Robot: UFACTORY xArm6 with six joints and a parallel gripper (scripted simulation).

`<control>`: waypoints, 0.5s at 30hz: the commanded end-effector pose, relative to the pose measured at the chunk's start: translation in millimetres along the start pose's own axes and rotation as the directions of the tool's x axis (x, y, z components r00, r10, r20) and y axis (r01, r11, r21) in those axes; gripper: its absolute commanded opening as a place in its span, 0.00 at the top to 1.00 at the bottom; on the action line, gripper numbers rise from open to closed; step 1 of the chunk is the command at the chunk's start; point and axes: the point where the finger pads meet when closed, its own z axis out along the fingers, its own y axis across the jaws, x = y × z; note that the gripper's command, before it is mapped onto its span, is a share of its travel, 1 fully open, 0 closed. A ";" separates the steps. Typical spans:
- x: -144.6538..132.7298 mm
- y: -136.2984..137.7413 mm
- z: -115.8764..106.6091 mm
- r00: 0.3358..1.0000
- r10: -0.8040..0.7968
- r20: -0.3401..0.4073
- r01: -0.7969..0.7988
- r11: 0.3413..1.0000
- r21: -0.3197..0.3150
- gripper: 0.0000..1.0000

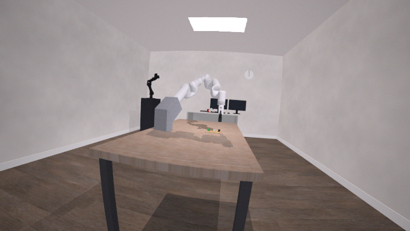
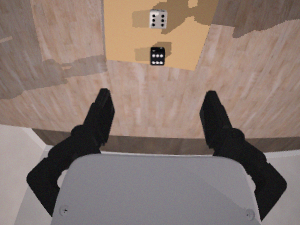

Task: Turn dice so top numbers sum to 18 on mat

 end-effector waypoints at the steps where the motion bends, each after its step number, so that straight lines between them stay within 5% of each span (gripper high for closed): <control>1: -1.1 -0.2 -2.6 1.000 -0.001 0.003 0.001 1.000 0.001 0.00; 15: -1.0 -0.2 -46.7 1.000 -0.001 0.003 0.001 1.000 0.001 0.00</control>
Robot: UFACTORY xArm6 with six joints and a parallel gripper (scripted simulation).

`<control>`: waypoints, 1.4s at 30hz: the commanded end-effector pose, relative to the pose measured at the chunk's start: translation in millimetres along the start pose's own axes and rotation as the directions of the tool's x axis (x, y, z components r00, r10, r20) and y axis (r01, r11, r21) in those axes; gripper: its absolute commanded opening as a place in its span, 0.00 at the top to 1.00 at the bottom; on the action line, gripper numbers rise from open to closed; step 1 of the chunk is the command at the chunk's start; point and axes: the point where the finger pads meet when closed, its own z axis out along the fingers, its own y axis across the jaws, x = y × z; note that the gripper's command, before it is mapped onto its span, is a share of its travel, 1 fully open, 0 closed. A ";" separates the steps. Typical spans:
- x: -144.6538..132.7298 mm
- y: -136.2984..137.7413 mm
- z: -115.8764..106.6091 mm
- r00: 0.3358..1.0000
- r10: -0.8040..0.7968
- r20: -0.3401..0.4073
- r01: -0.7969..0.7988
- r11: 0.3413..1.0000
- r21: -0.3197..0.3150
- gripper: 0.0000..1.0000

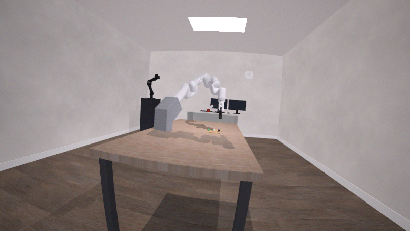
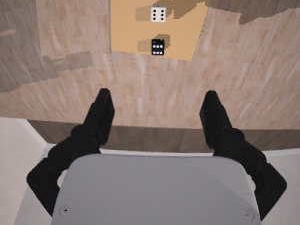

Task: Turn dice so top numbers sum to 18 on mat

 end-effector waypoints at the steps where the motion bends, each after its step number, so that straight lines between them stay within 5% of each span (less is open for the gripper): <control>1: -0.4 0.2 -20.3 1.000 0.000 0.001 0.000 1.000 0.000 0.00; 11: -0.4 0.2 -51.7 1.000 0.000 0.001 0.000 1.000 0.000 0.00; 42: -0.3 0.2 -52.4 1.000 0.000 0.001 0.000 1.000 0.000 0.00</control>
